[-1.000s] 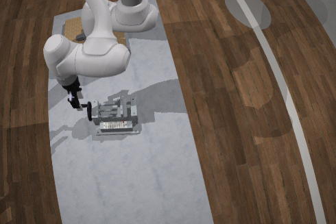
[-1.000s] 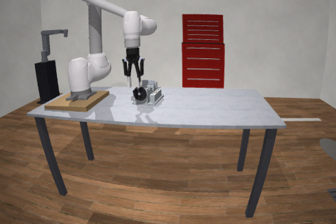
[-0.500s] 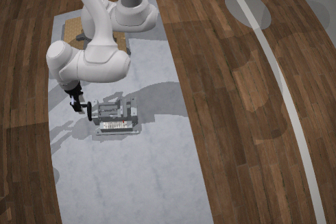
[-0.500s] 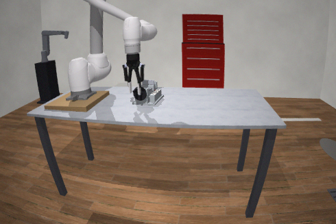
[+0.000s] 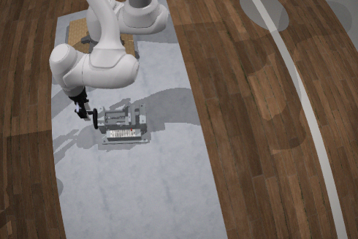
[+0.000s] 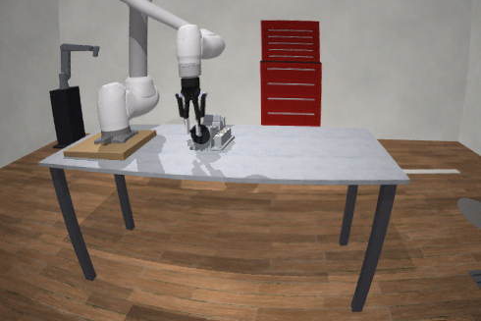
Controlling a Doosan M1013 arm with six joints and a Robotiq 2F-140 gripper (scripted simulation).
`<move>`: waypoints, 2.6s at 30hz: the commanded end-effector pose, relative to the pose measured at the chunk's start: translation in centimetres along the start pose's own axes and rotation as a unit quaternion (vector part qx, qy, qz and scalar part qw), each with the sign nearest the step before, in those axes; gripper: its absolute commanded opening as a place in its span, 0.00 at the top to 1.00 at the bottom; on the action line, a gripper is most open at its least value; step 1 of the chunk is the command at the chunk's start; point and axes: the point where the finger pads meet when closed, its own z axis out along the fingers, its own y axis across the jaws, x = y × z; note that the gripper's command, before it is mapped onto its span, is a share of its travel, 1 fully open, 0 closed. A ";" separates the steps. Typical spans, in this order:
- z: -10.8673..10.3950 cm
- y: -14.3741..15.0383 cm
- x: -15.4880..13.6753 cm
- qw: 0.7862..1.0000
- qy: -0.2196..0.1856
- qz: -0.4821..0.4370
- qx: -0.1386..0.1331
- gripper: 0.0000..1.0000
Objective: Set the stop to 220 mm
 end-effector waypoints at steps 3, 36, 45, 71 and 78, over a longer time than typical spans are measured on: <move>0.0 0.0 0.0 1.000 0.000 0.000 0.000 0.96; 0.0 0.0 0.0 1.000 0.000 0.000 0.000 0.96; 0.0 0.0 0.0 1.000 0.000 0.000 0.000 0.96; -0.2 -0.4 0.0 1.000 0.000 0.000 0.000 0.96; -0.3 -0.8 0.0 1.000 0.000 0.000 0.000 0.96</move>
